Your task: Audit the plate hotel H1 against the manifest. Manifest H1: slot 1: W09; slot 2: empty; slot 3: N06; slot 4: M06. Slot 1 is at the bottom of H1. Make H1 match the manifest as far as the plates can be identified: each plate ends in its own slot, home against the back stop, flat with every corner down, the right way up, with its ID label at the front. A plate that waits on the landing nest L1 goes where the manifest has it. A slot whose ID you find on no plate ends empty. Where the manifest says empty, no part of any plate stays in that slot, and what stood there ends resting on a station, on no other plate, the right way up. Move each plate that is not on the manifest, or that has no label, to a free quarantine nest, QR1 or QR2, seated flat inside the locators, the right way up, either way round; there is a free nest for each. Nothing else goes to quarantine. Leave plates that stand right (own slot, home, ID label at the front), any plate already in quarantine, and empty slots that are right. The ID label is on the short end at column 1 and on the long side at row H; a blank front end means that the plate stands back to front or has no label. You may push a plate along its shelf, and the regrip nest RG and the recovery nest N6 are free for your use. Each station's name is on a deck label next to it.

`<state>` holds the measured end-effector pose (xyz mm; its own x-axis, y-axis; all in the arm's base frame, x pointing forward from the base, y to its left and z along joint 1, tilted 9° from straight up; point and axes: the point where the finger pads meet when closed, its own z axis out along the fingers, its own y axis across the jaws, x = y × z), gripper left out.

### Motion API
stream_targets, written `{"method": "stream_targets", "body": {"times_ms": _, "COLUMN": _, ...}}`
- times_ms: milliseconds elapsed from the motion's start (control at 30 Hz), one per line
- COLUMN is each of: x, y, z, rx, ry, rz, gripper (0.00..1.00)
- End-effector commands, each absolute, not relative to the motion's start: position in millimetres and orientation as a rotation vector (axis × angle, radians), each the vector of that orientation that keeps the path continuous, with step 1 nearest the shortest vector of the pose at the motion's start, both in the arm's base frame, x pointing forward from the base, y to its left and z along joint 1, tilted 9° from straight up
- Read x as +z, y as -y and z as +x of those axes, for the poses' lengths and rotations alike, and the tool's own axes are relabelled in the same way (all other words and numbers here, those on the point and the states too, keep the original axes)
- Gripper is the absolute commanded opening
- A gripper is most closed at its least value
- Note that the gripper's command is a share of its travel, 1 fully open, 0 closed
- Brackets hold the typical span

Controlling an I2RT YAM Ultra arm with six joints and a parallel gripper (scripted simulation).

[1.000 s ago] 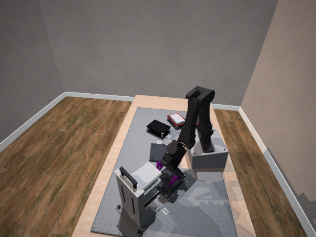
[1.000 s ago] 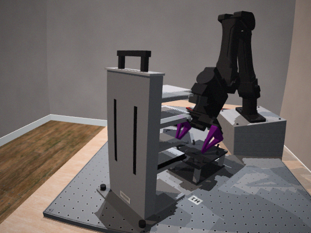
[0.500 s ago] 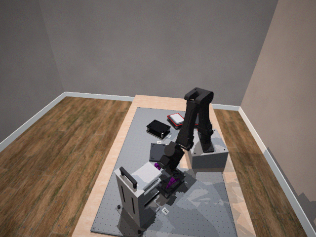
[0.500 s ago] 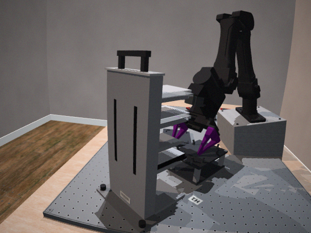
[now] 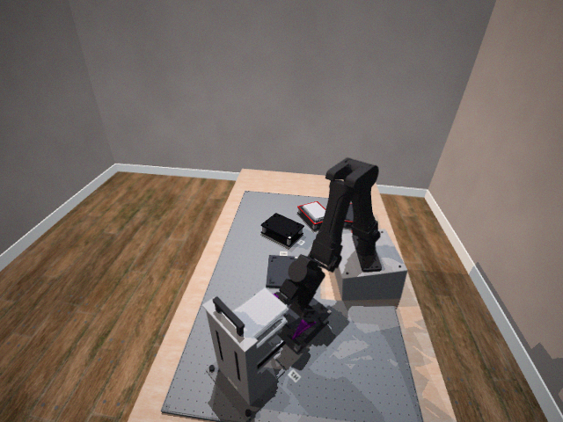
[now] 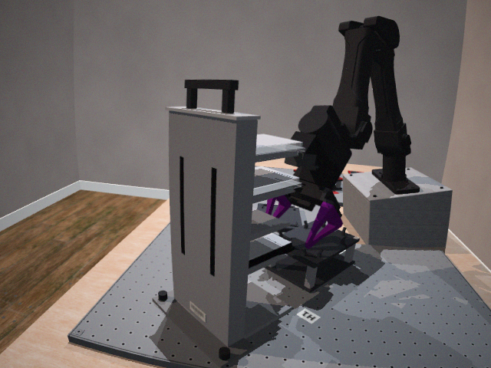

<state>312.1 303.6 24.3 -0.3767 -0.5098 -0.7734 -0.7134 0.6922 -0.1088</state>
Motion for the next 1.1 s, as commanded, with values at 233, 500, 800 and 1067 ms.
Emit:
{"method": "stream_targets", "body": {"times_ms": 233, "x": 35, "y": -317, "z": 324, "rx": 0.318, "ry": -2.039, "rz": -0.924, "gripper": 1.00}}
{"method": "stream_targets", "body": {"times_ms": 500, "x": 36, "y": -323, "z": 330, "rx": 0.318, "ry": -2.039, "rz": -0.924, "gripper": 1.00}}
{"method": "stream_targets", "body": {"times_ms": 800, "x": 37, "y": -331, "z": 338, "rx": 0.319, "ry": -2.038, "rz": -0.924, "gripper": 1.00}}
{"method": "stream_targets", "body": {"times_ms": 1067, "x": 38, "y": -334, "z": 340, "rx": 0.319, "ry": -2.038, "rz": -0.923, "gripper": 1.00}}
